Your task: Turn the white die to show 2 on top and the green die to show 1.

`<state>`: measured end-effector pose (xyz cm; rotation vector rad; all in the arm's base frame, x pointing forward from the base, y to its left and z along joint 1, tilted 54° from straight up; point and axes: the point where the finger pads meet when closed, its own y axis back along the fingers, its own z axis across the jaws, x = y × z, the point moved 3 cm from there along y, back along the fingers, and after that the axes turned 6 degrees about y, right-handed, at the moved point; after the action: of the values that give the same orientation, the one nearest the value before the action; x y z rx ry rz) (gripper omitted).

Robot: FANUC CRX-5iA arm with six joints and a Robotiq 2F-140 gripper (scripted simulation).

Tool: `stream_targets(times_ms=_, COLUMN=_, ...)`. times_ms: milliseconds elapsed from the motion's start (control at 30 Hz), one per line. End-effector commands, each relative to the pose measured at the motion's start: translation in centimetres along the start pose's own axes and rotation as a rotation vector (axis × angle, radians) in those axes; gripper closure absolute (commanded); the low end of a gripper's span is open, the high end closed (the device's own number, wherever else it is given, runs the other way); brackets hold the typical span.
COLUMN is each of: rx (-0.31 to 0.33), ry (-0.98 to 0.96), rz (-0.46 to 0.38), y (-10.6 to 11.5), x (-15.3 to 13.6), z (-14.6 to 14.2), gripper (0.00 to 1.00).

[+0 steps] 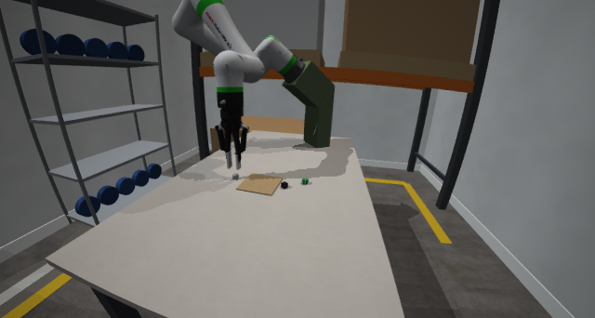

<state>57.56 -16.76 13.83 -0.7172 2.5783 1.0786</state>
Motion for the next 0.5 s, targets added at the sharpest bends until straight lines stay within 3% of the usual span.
stream_targets(times_ms=0, rx=0.0, ry=0.0, rz=-0.001, y=-0.6, x=0.0, z=0.0, gripper=0.79)
stream_targets(times_ms=467, rx=0.0, ry=0.0, rz=-0.001, y=-2.0, x=0.0, z=0.0, gripper=0.79)
